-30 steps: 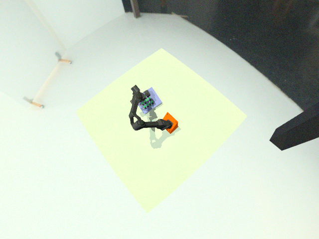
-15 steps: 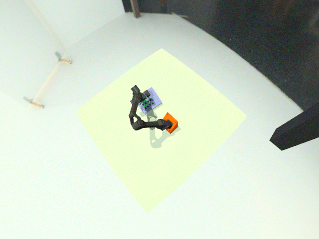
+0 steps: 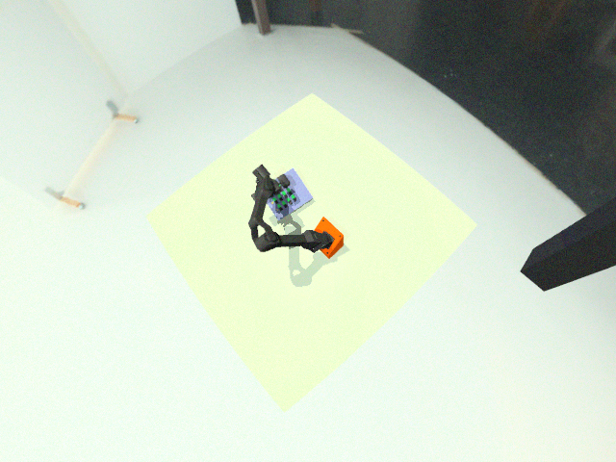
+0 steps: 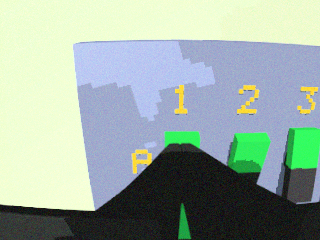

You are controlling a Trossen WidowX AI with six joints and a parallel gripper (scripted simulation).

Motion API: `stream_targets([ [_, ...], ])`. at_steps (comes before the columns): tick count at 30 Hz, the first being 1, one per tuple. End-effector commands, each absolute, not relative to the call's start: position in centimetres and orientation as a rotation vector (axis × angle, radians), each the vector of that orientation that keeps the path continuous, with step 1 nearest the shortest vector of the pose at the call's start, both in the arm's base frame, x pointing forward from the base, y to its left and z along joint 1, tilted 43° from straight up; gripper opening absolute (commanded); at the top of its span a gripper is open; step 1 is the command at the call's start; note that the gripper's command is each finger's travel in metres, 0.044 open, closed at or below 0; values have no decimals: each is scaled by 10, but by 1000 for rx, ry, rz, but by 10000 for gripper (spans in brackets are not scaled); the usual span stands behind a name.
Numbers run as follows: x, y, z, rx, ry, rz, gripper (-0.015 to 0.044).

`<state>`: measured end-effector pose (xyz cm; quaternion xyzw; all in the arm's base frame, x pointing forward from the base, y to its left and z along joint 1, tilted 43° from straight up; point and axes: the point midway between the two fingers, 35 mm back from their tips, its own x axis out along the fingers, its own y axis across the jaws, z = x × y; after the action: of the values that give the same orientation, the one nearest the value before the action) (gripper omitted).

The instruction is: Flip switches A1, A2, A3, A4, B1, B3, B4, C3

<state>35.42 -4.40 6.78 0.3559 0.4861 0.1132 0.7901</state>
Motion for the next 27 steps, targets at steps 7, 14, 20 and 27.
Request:
stream_targets([
  [7, 355, -43, 66, 768, 1050, 240, 0],
  [14, 354, -44, 68, 766, 1047, 244, 0],
  [20, 320, -76, 109, 769, 1029, 227, 0],
  [27, 317, -90, 96, 767, 1029, 226, 0],
])
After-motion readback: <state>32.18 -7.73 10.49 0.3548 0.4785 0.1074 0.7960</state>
